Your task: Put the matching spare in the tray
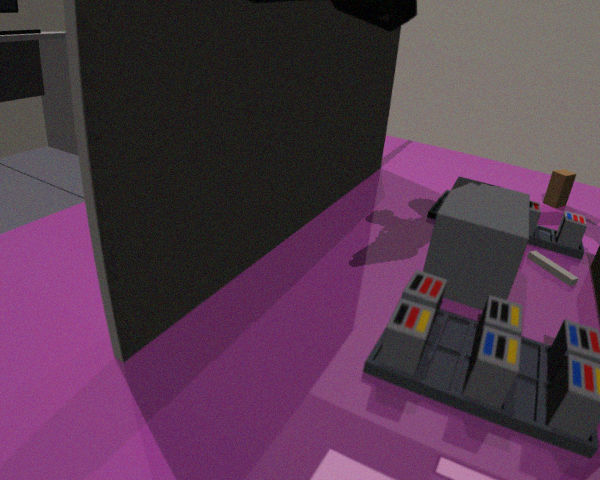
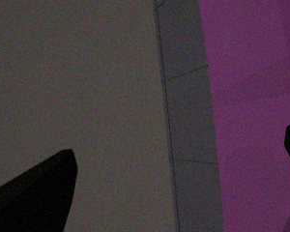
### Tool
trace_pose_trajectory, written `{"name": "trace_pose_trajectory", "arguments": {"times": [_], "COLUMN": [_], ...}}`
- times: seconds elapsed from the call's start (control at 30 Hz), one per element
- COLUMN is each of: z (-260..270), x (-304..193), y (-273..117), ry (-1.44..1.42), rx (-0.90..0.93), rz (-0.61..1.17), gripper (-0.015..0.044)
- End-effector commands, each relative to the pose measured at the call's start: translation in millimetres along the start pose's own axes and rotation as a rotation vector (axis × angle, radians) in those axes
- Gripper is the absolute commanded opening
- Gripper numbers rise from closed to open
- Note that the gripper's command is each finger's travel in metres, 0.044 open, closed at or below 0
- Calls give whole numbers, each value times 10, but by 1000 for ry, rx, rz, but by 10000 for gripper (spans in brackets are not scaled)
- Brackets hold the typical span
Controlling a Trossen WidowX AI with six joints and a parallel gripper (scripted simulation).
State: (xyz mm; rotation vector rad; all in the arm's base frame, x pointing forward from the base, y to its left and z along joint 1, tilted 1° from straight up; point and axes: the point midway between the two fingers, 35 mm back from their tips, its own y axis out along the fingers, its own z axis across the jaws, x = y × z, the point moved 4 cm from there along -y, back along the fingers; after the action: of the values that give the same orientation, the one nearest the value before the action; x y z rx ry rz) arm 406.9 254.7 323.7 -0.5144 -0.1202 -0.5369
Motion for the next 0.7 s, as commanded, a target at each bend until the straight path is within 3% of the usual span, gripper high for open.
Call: {"name": "trace_pose_trajectory", "arguments": {"times": [0.0,0.2,0.43,0.57,0.67], "z": [-458,-1185,-1915,-2209,-2249], "x": [291,631,769,734,721], "y": [-136,-572,-1312,-1776,-1855], "ry": [-61,-150,-220,-237,-238], "rx": [-196,-523,-861,-990,-1006], "rz": [-41,-13,192,377,411], "gripper": [440,440,440,440,440]}}
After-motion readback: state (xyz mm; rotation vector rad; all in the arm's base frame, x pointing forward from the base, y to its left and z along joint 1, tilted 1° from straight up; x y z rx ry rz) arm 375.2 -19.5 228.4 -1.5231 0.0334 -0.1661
